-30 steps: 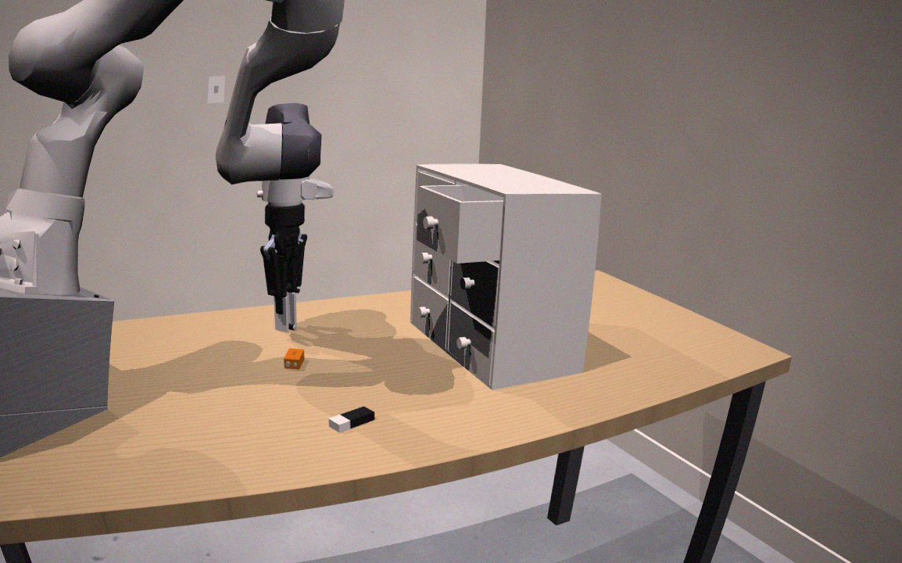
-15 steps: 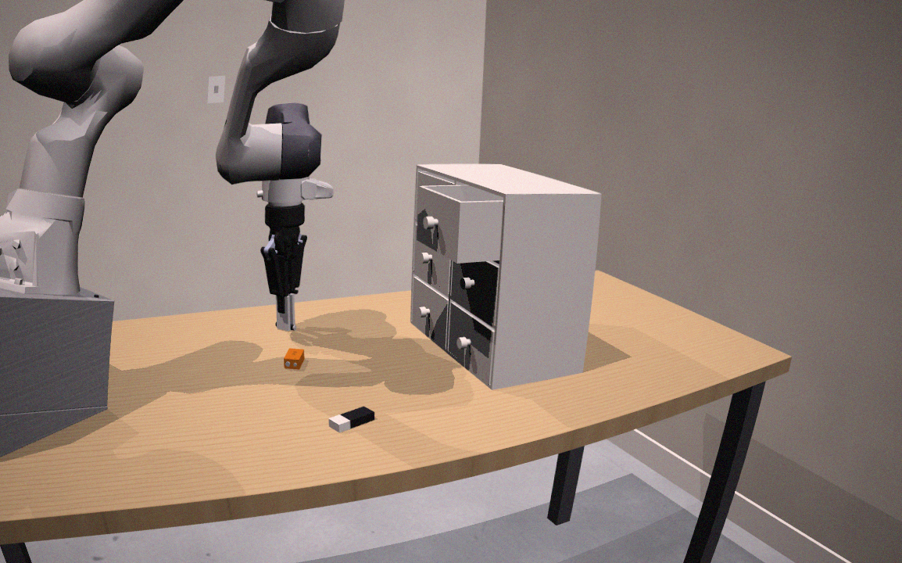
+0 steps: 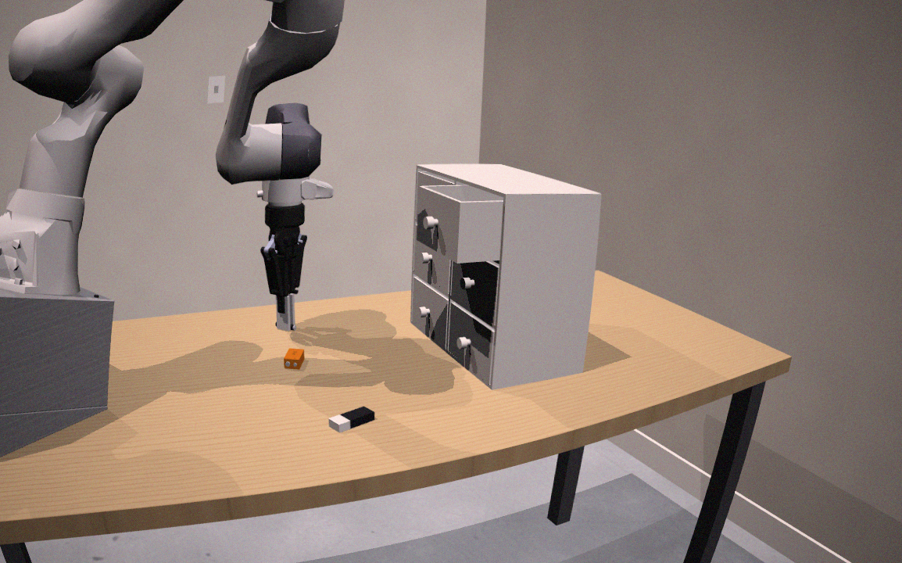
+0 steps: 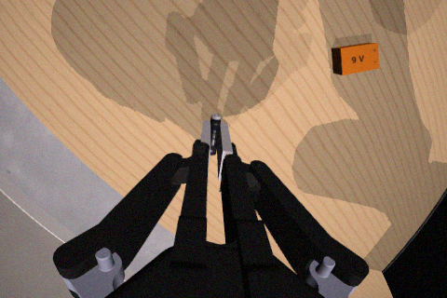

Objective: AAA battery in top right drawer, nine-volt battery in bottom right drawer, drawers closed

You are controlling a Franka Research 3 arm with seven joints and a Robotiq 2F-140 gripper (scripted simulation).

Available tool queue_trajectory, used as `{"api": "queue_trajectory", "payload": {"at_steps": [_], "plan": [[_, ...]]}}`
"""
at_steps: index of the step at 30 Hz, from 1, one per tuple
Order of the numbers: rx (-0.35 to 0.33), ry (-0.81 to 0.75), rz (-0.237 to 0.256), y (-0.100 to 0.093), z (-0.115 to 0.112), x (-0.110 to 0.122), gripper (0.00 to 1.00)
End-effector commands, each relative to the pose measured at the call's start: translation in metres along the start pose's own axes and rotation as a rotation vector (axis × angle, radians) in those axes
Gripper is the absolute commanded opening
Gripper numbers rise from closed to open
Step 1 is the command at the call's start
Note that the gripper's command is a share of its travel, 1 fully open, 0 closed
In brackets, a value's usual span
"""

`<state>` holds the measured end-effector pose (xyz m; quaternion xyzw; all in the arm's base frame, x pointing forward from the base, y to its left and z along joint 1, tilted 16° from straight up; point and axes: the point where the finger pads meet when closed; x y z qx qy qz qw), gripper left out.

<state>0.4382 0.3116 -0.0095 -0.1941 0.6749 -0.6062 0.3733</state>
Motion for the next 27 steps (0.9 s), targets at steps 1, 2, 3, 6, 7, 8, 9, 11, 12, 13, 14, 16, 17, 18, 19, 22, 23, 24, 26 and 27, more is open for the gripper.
{"api": "queue_trajectory", "payload": {"at_steps": [1, 2, 3, 6, 7, 8, 9, 11, 12, 13, 14, 16, 17, 18, 19, 22, 23, 24, 26, 27], "plan": [[-0.002, 0.003, 0.003, 0.0, 0.0, -0.001, 0.03], [-0.002, 0.003, 0.003, 0.0, 0.0, -0.001, 0.03], [-0.002, 0.003, 0.003, -0.002, 0.0, -0.001, 0.03], [-0.002, 0.003, 0.003, -0.017, 0.0, -0.001, 0.03], [-0.002, 0.003, 0.003, -0.024, 0.0, -0.001, 0.03], [-0.002, 0.003, 0.003, -0.032, 0.0, -0.001, 0.03], [-0.002, 0.003, 0.003, -0.041, 0.0, -0.001, 0.03], [-0.002, 0.003, 0.003, -0.058, 0.0, -0.001, 0.03], [-0.002, 0.003, 0.003, -0.058, 0.0, -0.001, 0.03], [-0.002, 0.003, 0.003, -0.058, 0.0, -0.001, 0.03], [-0.002, 0.003, 0.003, -0.066, 0.0, -0.001, 0.03], [-0.002, 0.003, 0.003, -0.081, 0.0, -0.001, 0.03], [-0.002, 0.003, 0.003, -0.087, 0.0, -0.001, 0.03], [-0.002, 0.003, 0.003, -0.091, 0.0, -0.001, 0.03], [-0.002, 0.003, 0.003, -0.095, 0.0, -0.001, 0.03], [-0.002, 0.003, 0.003, -0.099, 0.0, -0.001, 0.03], [-0.002, 0.003, 0.003, -0.1, 0.0, -0.001, 0.03], [-0.002, 0.003, 0.003, -0.1, 0.0, -0.001, 0.03], [-0.002, 0.003, 0.003, -0.1, 0.0, -0.001, 0.03], [-0.002, 0.003, 0.003, -0.1, 0.0, -0.001, 0.03]]}}
Point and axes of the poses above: the point where the finger pads meet when closed, its own y axis out along the fingers, its own x axis across the jaws, z = x × y, and after that the axes turned 5 degrees about y, right-handed
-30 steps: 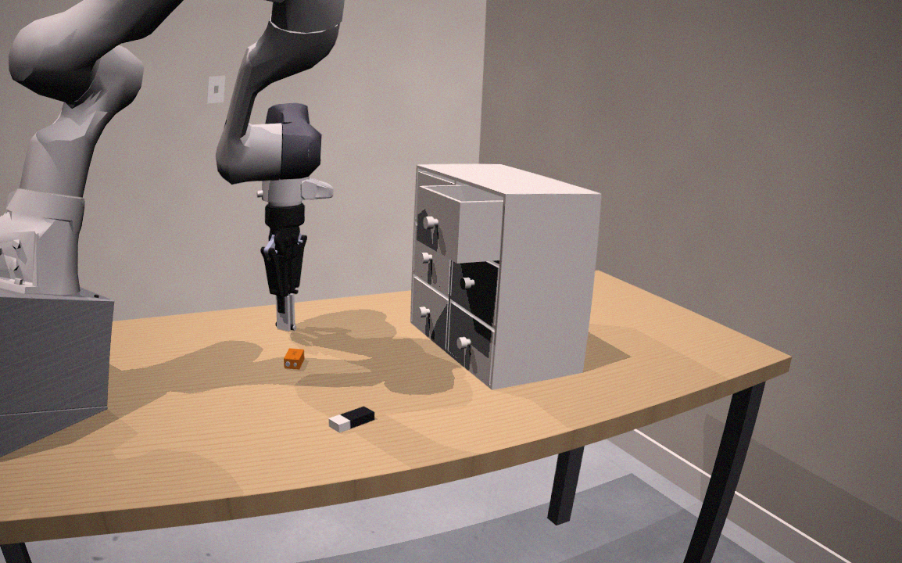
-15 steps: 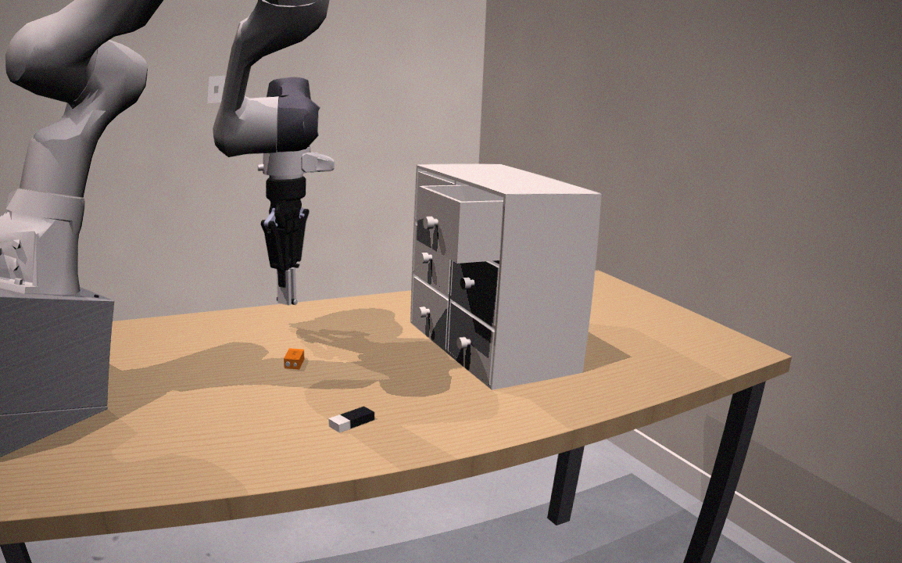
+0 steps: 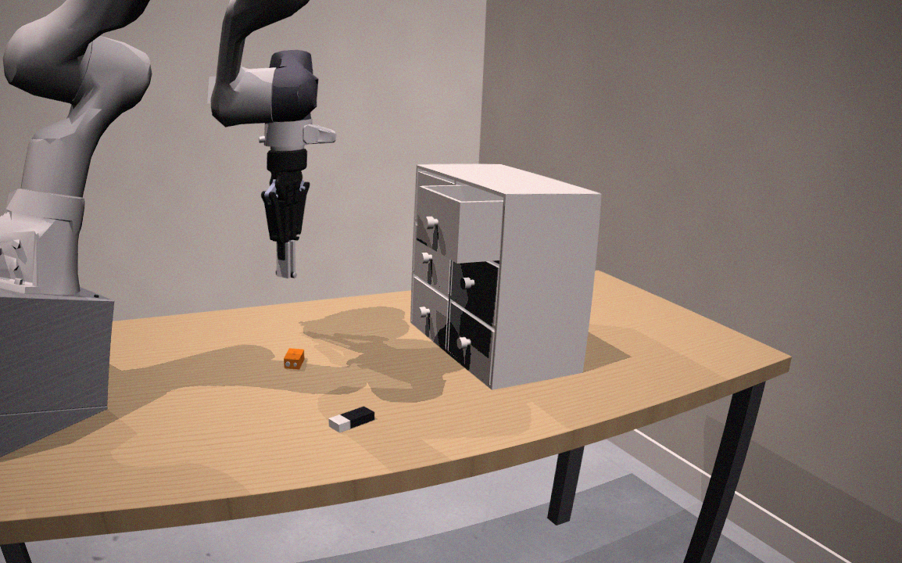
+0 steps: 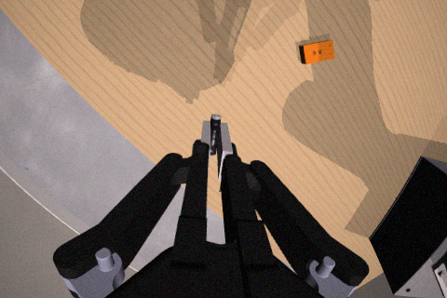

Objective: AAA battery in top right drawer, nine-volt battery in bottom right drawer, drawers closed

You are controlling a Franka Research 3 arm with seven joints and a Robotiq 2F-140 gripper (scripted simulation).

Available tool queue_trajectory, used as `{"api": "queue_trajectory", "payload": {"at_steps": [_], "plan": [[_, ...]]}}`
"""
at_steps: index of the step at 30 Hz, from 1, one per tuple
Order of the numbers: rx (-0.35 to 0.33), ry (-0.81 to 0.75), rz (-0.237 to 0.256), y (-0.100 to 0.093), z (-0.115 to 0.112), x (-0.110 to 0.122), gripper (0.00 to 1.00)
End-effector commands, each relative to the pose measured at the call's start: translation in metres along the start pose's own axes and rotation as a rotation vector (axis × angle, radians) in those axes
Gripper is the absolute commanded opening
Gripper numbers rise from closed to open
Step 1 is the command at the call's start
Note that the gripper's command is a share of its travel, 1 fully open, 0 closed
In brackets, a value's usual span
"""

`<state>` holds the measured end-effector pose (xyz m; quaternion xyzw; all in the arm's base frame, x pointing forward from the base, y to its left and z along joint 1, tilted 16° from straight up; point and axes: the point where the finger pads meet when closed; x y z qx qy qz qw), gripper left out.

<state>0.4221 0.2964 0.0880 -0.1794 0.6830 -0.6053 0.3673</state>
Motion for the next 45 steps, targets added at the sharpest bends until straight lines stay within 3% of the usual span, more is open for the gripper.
{"api": "queue_trajectory", "payload": {"at_steps": [1, 5, 8, 9, 10, 12, 13, 17, 18, 22, 23, 28, 29, 33, 34, 39, 40, 44, 45], "plan": [[0.001, -0.029, -0.013, 0.0, 0.0, 0.004, 0.03], [0.001, -0.037, -0.014, 0.0, 0.003, 0.005, 0.03], [0.001, -0.126, -0.017, 0.001, 0.032, 0.014, 0.03], [0.001, -0.126, -0.017, 0.001, 0.032, 0.014, 0.03], [0.0, -0.181, -0.019, 0.002, 0.049, 0.02, 0.03], [0.0, -0.181, -0.019, 0.002, 0.049, 0.02, 0.03], [0.0, -0.245, -0.02, 0.002, 0.068, 0.028, 0.03], [0.0, -0.245, -0.02, 0.002, 0.068, 0.028, 0.03], [-0.001, -0.317, -0.022, 0.003, 0.09, 0.038, 0.03], [-0.001, -0.317, -0.022, 0.003, 0.09, 0.038, 0.03], [-0.002, -0.394, -0.022, 0.003, 0.112, 0.05, 0.03], [-0.002, -0.394, -0.022, 0.003, 0.112, 0.05, 0.03], [-0.004, -0.472, -0.022, 0.003, 0.134, 0.063, 0.03], [-0.004, -0.472, -0.022, 0.003, 0.134, 0.063, 0.03], [-0.005, -0.548, -0.021, 0.002, 0.154, 0.076, 0.03], [-0.005, -0.548, -0.021, 0.002, 0.154, 0.076, 0.03], [-0.005, -0.62, -0.02, 0.002, 0.172, 0.089, 0.03], [-0.005, -0.62, -0.02, 0.002, 0.172, 0.089, 0.03], [-0.006, -0.683, -0.018, 0.001, 0.188, 0.102, 0.03]]}}
Point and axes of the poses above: the point where the finger pads meet when closed, its own y axis out along the fingers, its own x axis across the jaws, z = x × y, and after that the axes turned 5 degrees about y, right-handed
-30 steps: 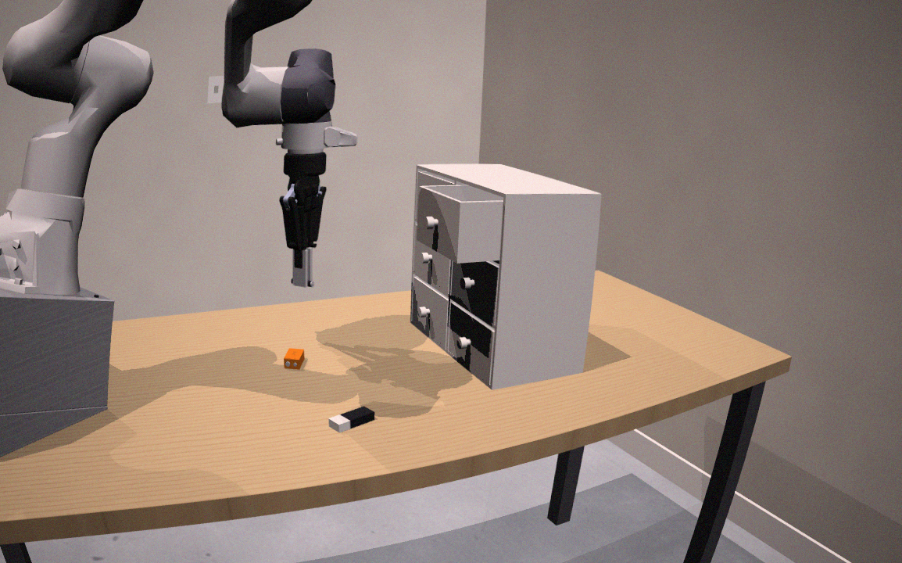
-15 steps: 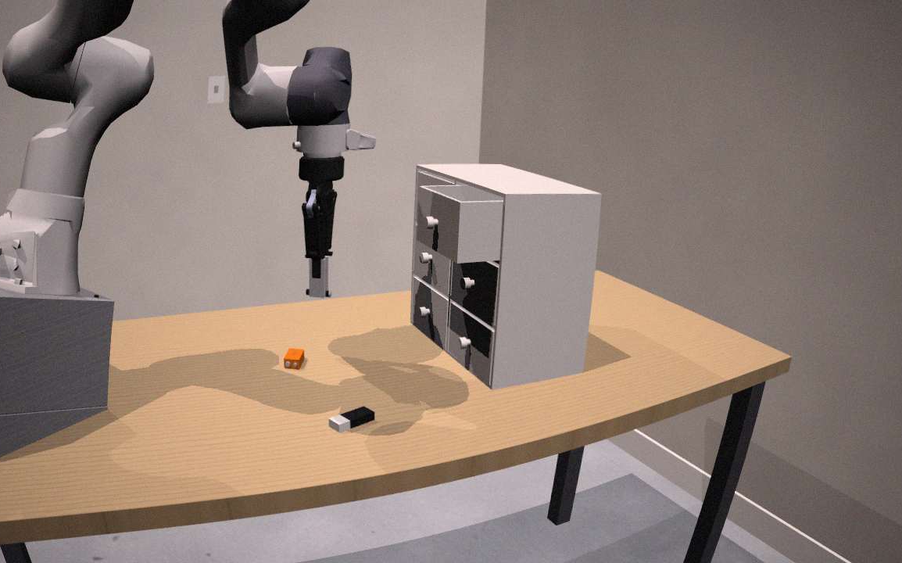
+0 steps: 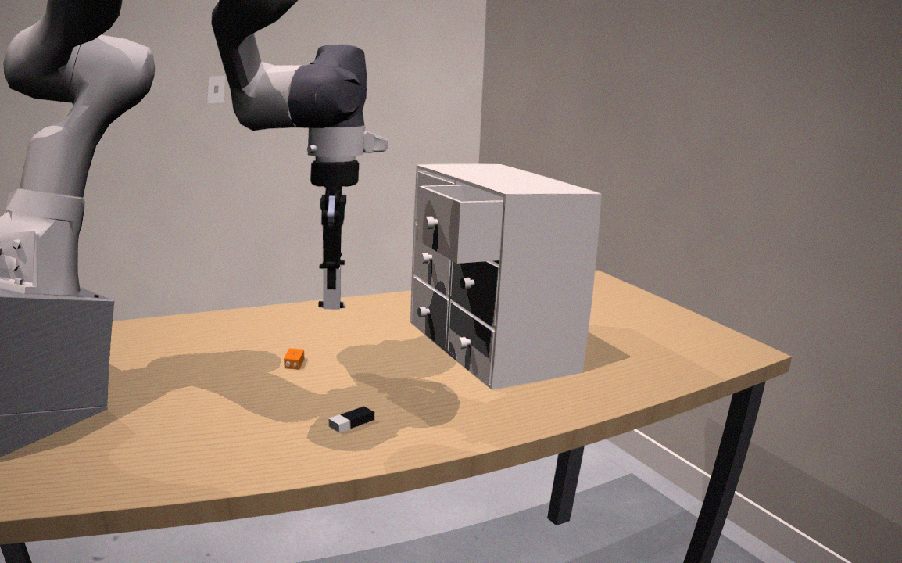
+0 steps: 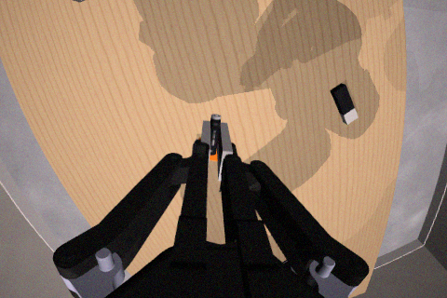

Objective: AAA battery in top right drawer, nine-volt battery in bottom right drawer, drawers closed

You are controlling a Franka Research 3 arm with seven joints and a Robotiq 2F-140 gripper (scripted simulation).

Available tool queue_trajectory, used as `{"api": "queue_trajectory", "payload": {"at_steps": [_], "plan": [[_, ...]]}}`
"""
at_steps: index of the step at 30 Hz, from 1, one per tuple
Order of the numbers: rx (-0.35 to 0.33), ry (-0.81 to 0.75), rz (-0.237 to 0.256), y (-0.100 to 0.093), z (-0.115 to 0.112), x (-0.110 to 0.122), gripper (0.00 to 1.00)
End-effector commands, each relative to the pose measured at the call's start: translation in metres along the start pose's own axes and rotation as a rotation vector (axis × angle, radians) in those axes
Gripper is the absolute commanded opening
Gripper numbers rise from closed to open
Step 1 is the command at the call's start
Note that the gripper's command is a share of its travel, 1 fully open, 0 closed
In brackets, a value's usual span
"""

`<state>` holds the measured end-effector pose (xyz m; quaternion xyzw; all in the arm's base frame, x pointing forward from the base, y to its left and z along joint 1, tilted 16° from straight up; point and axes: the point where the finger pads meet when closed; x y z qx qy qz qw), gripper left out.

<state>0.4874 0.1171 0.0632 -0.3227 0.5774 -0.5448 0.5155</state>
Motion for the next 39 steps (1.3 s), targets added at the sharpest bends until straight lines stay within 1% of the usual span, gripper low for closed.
{"api": "queue_trajectory", "payload": {"at_steps": [1, 4, 5, 9, 10, 12, 13, 15, 17, 29, 34, 39], "plan": [[0.0, -0.203, -0.009, 0.001, 0.008, 0.02, 0.03], [0.0, -0.203, -0.009, 0.001, 0.008, 0.02, 0.03], [0.001, -0.255, -0.008, 0.0, 0.014, 0.035, 0.03], [0.001, -0.255, -0.008, 0.0, 0.014, 0.035, 0.03], [0.001, -0.296, -0.006, 0.0, 0.018, 0.047, 0.03], [0.001, -0.296, -0.006, 0.0, 0.018, 0.047, 0.03], [0.002, -0.324, -0.006, -0.001, 0.021, 0.055, 0.03], [0.002, -0.324, -0.006, -0.001, 0.021, 0.055, 0.03], [0.002, -0.348, -0.005, -0.001, 0.023, 0.062, 0.03], [0.003, -0.349, -0.005, -0.003, 0.023, 0.062, 0.03], [0.003, -0.349, -0.005, -0.01, 0.023, 0.062, 0.03], [0.003, -0.349, -0.005, -0.021, 0.023, 0.062, 0.03]]}}
Point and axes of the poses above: the point where the finger pads meet when closed, its own y axis out along the fingers, its own x axis across the jaws, z = x × y, and after that the axes turned 5 degrees about y, right-handed
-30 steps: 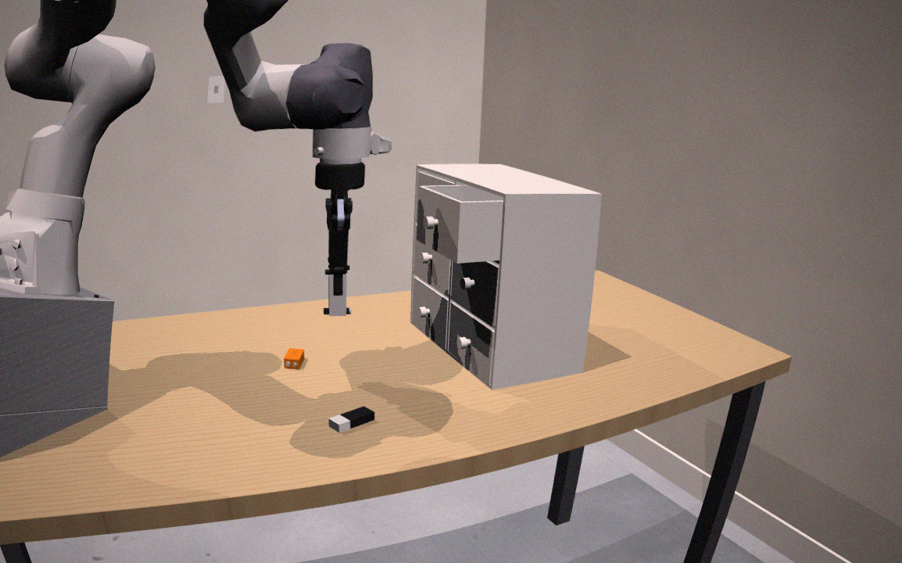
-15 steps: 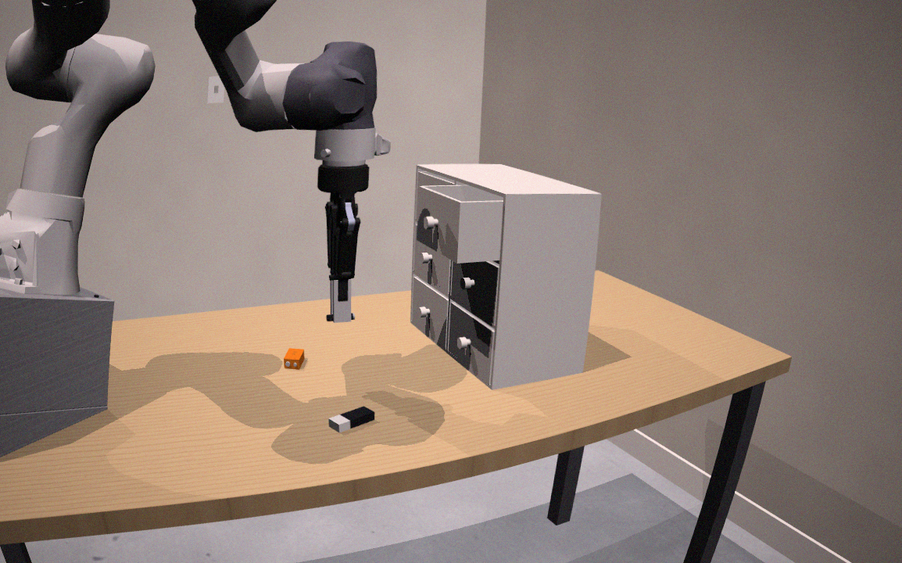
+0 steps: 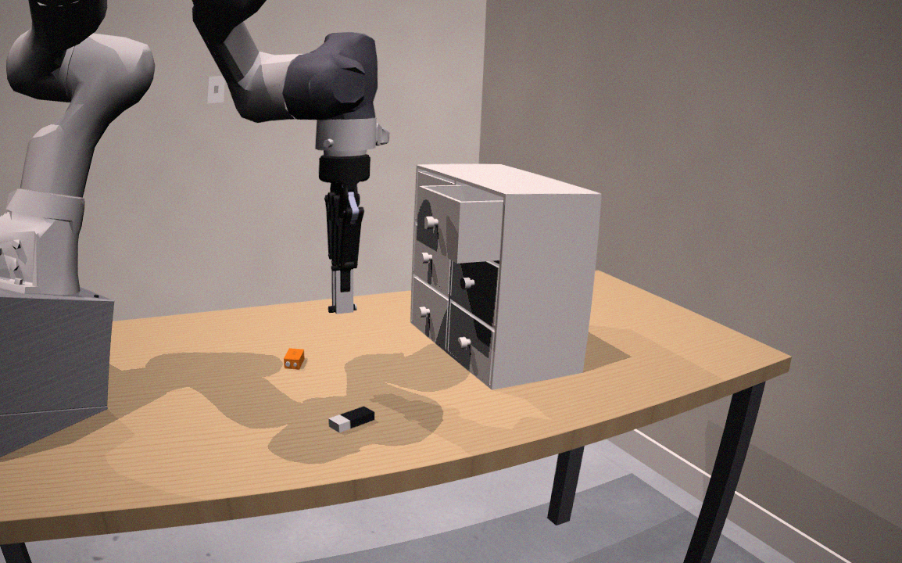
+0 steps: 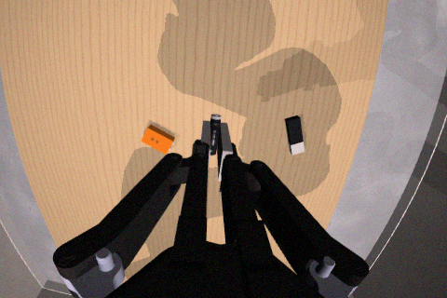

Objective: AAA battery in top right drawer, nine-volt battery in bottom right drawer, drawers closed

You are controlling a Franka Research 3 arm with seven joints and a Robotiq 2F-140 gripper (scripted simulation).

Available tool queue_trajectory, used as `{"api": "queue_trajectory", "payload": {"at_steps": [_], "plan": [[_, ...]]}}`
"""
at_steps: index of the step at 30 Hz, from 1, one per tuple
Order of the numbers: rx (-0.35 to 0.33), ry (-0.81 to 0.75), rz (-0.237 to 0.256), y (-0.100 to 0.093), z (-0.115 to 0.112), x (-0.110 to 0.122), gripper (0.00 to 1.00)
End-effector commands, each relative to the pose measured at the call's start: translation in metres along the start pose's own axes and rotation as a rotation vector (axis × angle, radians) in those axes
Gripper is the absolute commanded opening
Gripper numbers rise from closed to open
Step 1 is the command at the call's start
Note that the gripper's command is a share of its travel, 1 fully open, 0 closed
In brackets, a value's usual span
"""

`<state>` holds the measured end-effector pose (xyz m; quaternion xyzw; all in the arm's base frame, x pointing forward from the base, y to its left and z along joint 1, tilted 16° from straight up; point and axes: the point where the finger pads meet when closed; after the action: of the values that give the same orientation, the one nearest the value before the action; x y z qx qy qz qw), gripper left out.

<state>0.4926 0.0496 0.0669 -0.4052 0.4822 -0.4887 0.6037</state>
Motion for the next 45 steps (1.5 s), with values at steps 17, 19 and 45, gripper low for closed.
{"api": "queue_trajectory", "payload": {"at_steps": [17, 19, 45], "plan": [[-0.008, -0.022, -0.001, -0.062, -0.002, 0.0, 0.03], [-0.008, -0.022, -0.001, -0.072, -0.001, 0.001, 0.03], [-0.008, -0.022, -0.001, -0.172, 0.0, 0.001, 0.03]]}}
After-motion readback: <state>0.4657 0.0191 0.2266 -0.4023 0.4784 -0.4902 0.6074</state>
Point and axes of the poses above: the point where the finger pads meet when closed, its own y axis out along the fingers, its own x axis across the jaws, z = x × y, and after that the axes turned 5 degrees about y, right-handed
